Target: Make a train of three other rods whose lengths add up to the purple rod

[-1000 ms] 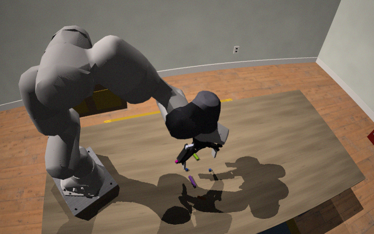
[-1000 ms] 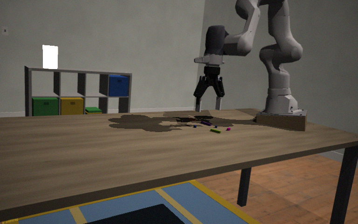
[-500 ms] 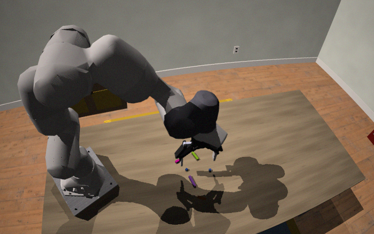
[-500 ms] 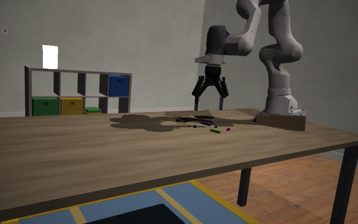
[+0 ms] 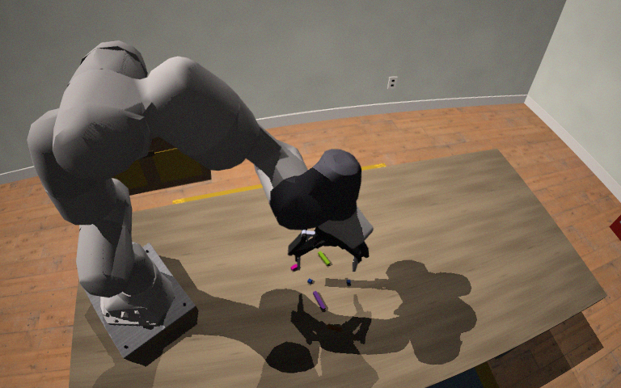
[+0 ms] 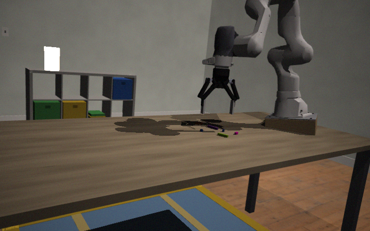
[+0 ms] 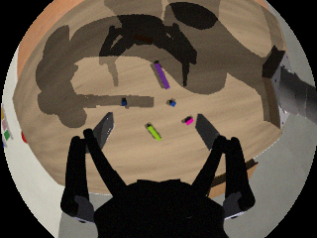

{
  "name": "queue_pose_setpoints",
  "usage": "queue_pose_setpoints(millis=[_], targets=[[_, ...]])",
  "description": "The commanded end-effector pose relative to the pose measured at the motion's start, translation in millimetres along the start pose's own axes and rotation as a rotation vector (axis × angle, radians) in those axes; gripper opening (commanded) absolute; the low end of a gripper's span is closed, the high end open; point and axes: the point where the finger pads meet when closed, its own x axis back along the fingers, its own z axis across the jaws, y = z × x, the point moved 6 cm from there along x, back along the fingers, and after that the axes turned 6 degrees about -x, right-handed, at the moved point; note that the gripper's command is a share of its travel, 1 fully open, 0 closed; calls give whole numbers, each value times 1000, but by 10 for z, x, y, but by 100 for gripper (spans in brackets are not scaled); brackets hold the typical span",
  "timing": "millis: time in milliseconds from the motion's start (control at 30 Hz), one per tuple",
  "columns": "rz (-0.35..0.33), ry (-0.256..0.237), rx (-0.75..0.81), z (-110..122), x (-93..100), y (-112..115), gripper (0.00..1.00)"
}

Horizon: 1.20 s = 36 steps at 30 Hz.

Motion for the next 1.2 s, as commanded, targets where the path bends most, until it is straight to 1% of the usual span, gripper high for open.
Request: queue_pose_setpoints(millis=[0,100,133,600,667,700,1167], targets=[[14,-12,-166,14,9,9,100],[13,-12,-181,18,10,8,100],[13,-13,-222,27,11,8,100],[12,-15,-428,72,20,5,100],[12,-15,-428,72,20,5,100],[12,-15,-468,81,21,4,100],[11,-17,-675,126,29,0,100]])
